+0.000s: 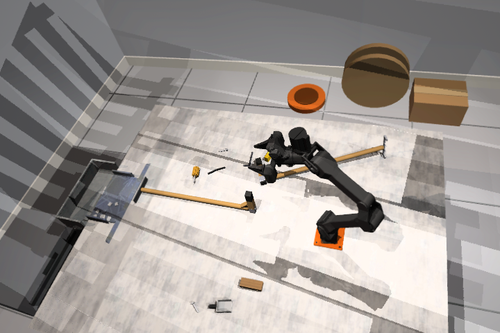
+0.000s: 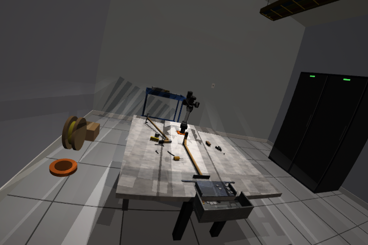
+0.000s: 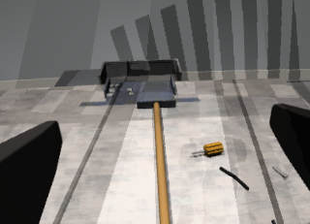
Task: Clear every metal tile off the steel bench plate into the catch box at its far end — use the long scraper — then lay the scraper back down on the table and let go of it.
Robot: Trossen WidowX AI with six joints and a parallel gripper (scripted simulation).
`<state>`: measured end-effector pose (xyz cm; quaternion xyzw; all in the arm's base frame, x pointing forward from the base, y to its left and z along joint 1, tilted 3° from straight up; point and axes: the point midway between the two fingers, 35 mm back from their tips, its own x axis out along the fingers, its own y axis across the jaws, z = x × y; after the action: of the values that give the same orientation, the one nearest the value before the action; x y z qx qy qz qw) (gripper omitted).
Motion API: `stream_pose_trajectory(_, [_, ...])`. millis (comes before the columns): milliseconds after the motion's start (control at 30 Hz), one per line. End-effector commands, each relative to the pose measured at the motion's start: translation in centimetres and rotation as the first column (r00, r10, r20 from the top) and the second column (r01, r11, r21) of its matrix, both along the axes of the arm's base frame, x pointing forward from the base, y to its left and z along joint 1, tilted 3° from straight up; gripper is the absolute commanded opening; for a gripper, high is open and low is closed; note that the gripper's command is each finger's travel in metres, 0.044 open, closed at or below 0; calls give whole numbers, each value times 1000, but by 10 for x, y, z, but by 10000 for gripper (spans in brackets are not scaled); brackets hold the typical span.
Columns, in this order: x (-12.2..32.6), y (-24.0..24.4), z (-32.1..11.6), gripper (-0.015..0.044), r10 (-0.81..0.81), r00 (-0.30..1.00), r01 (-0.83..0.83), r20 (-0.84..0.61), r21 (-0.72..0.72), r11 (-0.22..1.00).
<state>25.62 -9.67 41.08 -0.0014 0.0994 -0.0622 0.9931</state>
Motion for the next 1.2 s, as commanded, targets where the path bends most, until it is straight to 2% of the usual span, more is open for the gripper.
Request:
stream_pose_trajectory(0, [0,1,0,440,4,1000,-4,2,5,1000])
stream_pose_trajectory(167, [5,-2,-9,440,-1,1000,1,-24,15,1000])
stream_pose_trajectory(667, [42,-23,-111,440,-28,954,56,-299,85,995])
stream_pose_trajectory(1167, [51,-24,-218,440,-22,819,94,-573,96,991])
